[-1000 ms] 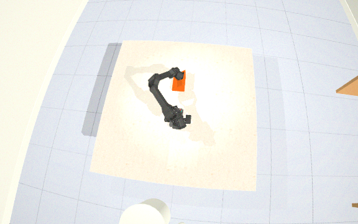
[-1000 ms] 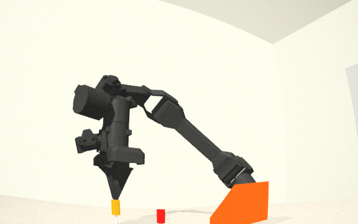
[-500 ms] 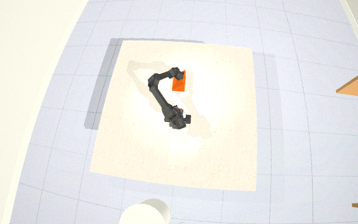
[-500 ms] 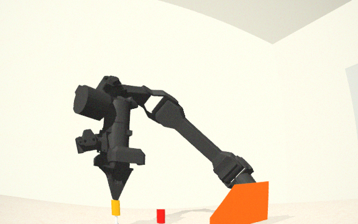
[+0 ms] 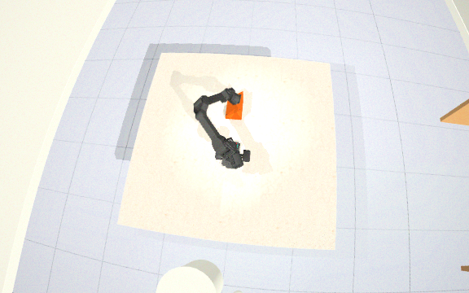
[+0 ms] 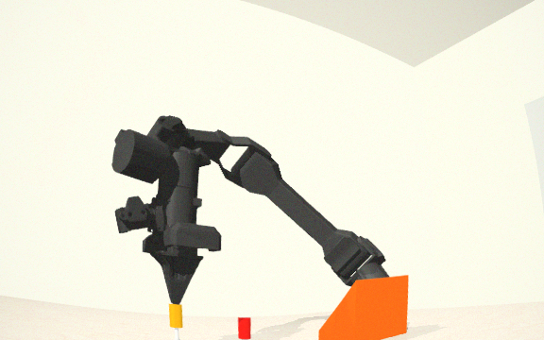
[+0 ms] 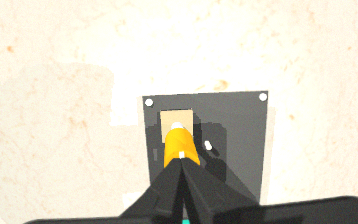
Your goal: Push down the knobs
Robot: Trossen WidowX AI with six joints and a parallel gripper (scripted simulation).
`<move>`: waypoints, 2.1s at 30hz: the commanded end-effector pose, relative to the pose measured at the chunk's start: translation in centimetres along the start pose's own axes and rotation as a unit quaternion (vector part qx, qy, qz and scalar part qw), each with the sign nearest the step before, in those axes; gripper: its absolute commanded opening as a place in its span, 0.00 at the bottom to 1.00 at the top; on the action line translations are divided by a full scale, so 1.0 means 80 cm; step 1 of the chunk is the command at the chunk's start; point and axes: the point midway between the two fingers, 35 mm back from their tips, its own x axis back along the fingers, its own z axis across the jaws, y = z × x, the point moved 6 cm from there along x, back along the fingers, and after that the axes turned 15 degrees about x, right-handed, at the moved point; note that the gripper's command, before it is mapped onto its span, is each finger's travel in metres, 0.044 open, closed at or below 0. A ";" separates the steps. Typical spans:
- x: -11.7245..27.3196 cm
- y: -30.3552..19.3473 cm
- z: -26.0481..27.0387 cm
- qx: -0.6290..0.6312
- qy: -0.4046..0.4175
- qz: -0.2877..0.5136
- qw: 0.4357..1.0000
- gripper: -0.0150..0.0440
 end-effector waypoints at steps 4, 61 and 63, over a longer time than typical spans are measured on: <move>-0.021 0.002 -0.003 -0.006 -0.001 0.009 1.000 0.25; -0.037 0.001 -0.003 -0.006 -0.001 0.009 1.000 0.25; -0.037 0.001 -0.003 -0.006 -0.001 0.009 1.000 0.25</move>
